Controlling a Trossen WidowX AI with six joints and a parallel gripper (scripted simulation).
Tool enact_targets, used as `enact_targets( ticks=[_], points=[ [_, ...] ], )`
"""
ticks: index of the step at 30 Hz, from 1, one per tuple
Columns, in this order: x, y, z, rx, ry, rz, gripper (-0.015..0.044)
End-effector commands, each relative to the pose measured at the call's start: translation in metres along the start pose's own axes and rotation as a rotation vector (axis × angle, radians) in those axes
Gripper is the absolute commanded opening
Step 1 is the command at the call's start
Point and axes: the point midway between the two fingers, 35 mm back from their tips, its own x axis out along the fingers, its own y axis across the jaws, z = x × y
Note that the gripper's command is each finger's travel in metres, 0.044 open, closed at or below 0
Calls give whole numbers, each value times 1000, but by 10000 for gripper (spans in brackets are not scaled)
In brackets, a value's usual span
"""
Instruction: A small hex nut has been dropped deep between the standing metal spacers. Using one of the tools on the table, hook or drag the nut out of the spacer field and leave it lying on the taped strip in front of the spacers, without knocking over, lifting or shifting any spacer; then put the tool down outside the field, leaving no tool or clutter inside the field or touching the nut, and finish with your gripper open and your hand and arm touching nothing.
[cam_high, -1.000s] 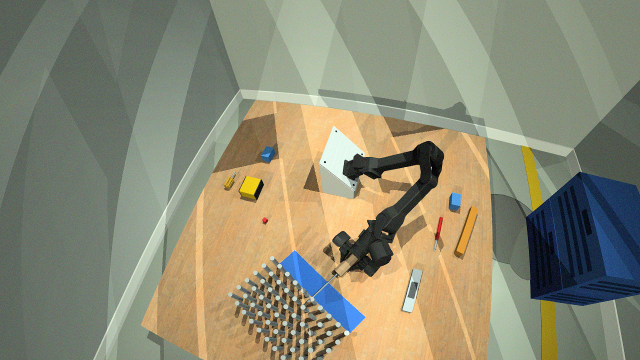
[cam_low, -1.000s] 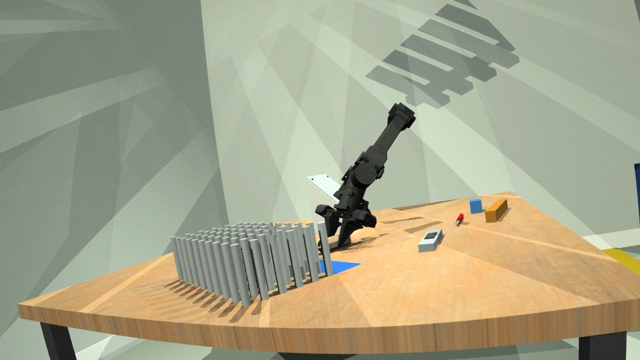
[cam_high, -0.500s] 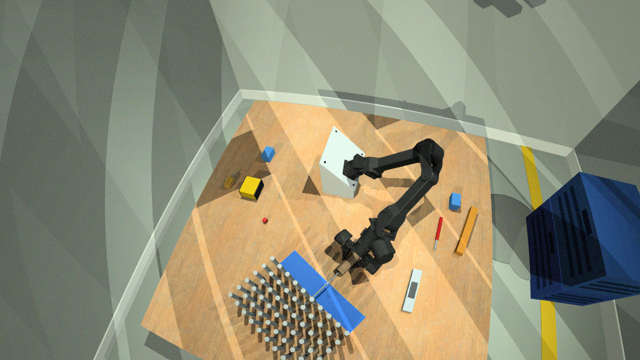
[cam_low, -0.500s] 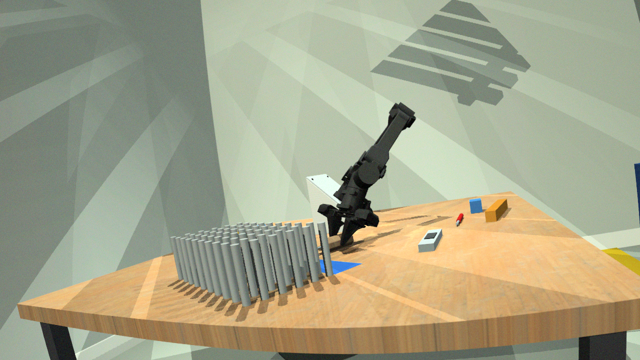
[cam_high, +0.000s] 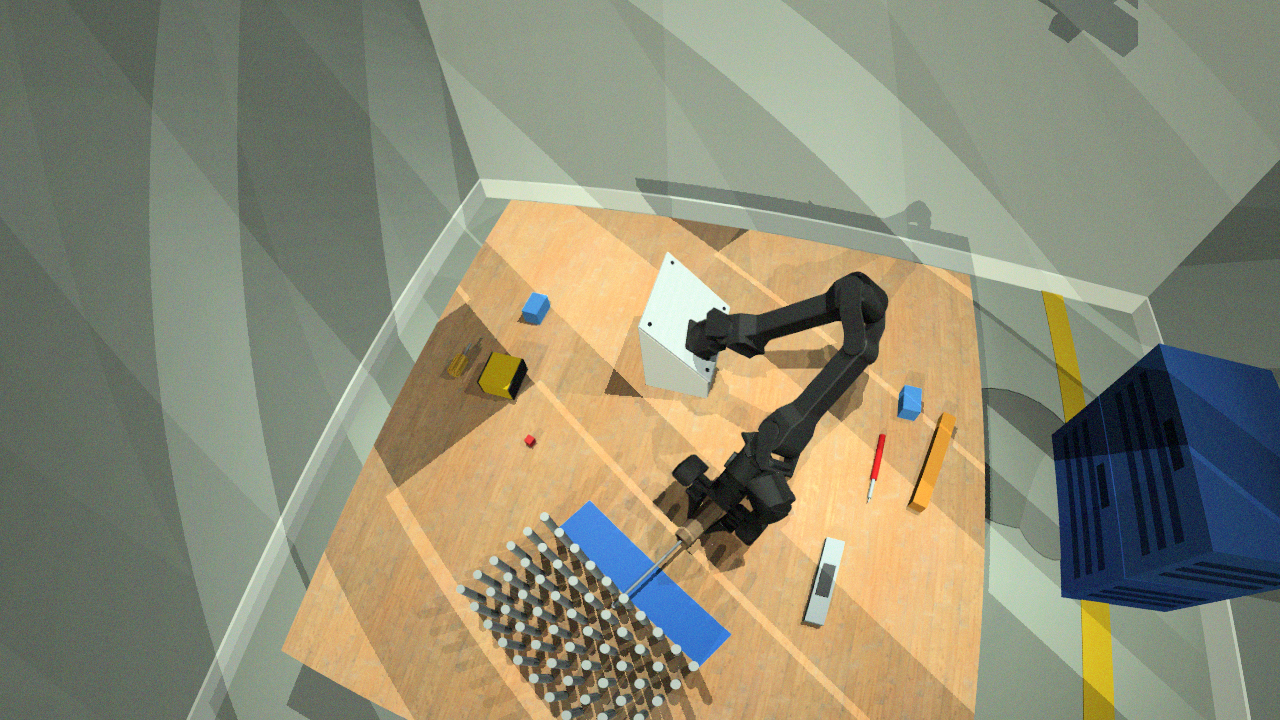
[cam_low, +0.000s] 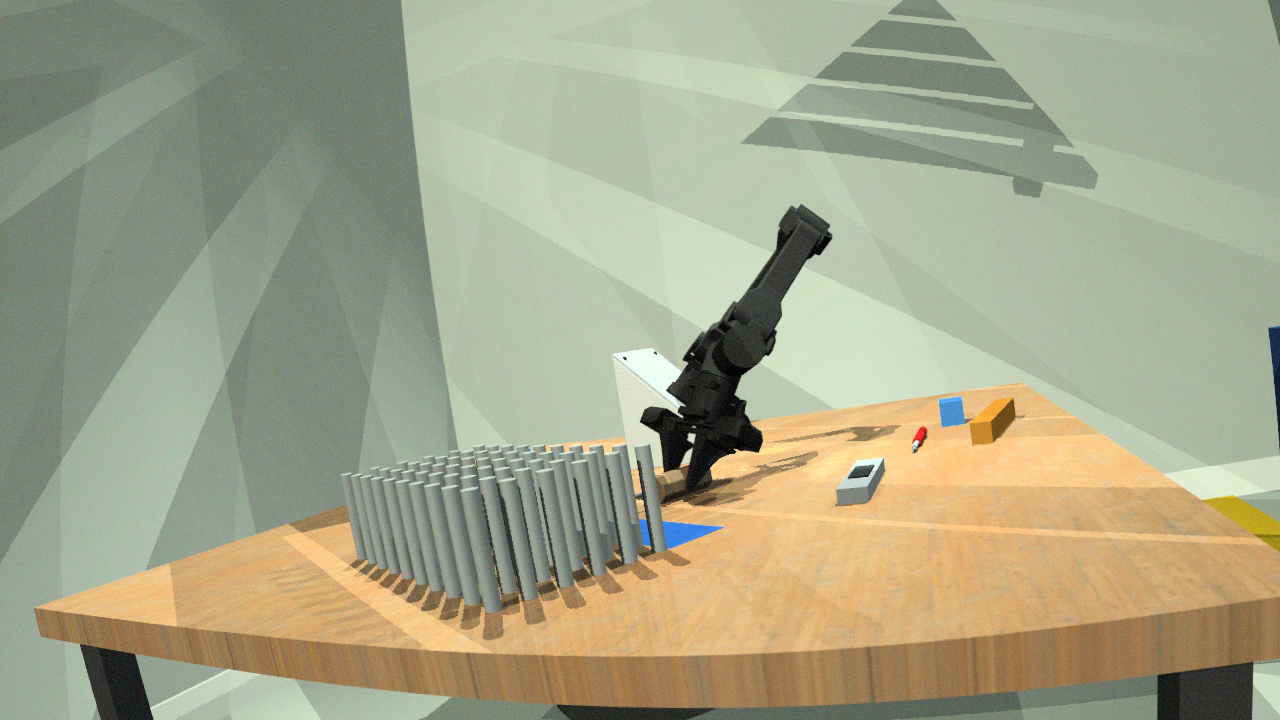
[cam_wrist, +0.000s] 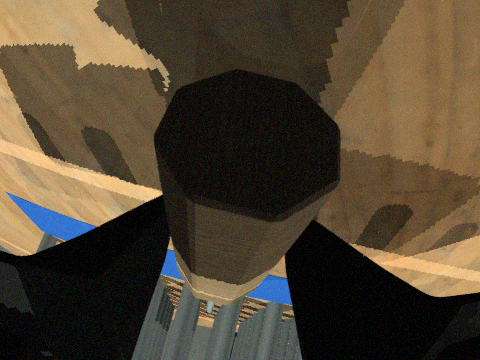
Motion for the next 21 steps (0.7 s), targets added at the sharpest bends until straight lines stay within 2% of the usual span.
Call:
enact_targets(
  ticks=[1,21],
  points=[
    [-2,0,2,5,3,2,0],
    [-9,0,12,6,3,2,0]
  ],
)
